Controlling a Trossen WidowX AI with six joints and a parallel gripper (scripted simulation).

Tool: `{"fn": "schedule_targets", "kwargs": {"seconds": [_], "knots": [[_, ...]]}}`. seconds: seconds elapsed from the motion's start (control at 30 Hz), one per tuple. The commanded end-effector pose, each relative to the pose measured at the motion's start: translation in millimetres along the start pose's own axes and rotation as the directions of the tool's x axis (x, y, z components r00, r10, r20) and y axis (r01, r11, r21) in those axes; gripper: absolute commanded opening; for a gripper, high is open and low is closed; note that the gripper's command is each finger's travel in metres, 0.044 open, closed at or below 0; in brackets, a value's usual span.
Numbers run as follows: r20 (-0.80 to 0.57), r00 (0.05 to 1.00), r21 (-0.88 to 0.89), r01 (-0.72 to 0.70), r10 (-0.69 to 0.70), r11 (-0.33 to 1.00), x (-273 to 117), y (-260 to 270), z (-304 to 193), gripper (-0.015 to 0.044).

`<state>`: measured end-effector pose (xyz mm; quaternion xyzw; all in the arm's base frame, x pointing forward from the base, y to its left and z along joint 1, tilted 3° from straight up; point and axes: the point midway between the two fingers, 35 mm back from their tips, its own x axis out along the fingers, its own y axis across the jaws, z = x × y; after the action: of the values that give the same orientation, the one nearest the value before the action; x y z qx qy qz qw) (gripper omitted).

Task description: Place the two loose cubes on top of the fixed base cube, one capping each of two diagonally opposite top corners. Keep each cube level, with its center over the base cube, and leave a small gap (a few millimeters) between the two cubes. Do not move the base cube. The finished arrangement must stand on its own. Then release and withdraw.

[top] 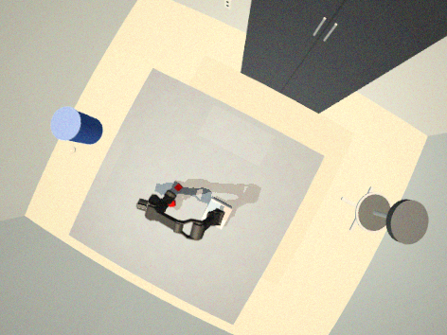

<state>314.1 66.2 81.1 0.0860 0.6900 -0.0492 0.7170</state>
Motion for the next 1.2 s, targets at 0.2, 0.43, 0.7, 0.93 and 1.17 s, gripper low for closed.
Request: {"fn": "schedule_targets", "kwargs": {"seconds": [0.2,0.43,0.7,0.93,1.17], "knots": [[0.004,1.000,-0.006,0.002,-0.002,1.000,12.4,0.3,0.7,0.0105],[0.004,1.000,-0.006,0.002,-0.002,1.000,26.6,0.5,0.5,0.0105],[0.004,1.000,-0.006,0.002,-0.002,1.000,27.0,0.5,0.4,0.0105],[0.004,1.000,-0.005,0.002,-0.002,1.000,28.4,0.5,0.4,0.0105],[0.004,1.000,-0.005,0.002,-0.002,1.000,28.4,0.5,0.4,0.0105]]}}
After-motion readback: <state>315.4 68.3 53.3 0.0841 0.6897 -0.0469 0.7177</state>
